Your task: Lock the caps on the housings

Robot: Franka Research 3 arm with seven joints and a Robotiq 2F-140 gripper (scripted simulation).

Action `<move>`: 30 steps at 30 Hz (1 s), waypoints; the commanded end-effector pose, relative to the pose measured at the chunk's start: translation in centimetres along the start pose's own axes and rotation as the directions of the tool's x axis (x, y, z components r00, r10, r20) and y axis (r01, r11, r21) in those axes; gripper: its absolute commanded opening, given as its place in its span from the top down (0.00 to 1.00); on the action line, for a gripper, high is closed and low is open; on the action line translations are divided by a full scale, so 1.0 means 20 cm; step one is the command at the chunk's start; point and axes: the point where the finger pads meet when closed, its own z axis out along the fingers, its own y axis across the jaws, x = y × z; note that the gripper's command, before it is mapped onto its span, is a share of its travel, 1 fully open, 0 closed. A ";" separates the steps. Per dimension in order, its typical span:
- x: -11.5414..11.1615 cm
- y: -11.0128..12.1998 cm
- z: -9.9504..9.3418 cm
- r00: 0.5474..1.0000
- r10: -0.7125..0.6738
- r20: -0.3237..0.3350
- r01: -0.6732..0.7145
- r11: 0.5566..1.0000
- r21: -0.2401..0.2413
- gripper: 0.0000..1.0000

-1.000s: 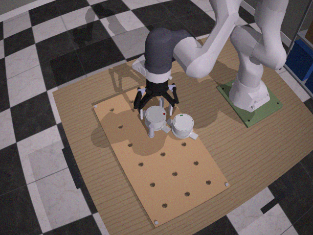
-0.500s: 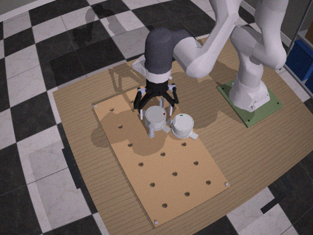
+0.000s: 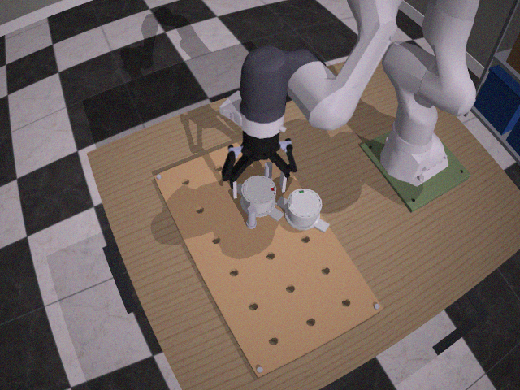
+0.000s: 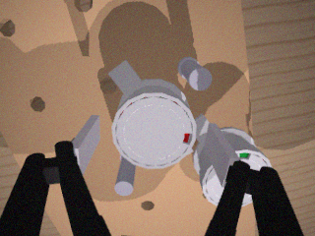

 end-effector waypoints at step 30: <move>0.00 0.00 0.01 1.000 -0.001 0.001 0.001 1.000 -0.002 0.90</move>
